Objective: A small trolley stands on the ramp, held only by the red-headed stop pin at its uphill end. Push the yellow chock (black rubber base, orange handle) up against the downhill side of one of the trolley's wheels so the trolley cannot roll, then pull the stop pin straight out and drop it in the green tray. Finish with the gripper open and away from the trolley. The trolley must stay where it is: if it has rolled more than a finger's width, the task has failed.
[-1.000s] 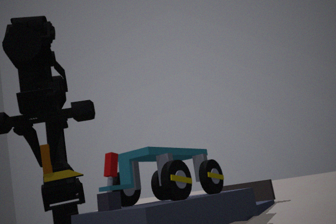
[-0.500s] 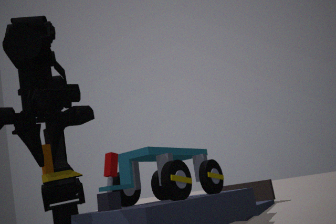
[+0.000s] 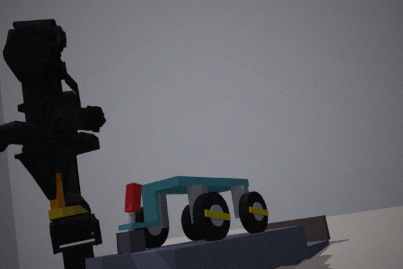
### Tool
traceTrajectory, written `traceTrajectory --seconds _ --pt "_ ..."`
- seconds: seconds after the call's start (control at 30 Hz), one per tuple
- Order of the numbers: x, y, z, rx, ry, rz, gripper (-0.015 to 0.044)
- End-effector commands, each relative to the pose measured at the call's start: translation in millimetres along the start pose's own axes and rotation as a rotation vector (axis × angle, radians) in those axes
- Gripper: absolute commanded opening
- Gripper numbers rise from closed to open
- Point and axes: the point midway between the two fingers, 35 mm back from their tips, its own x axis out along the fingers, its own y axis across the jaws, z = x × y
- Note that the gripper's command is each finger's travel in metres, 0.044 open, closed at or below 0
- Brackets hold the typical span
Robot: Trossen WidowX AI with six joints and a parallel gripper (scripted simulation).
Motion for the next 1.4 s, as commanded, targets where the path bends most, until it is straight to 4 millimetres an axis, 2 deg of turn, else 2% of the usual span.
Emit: traceTrajectory --seconds 0.0,0.97,1.23,1.37 --pt "0 0 -1 -0.149 0.003 -0.001 0.0" --pt "0 0 -1 -1.121 0.005 -0.003 0.0" --pt "0 1 0 -1.144 0.005 -0.003 0.0" --pt "1 11 7 -1.174 0.004 -0.002 0.0"
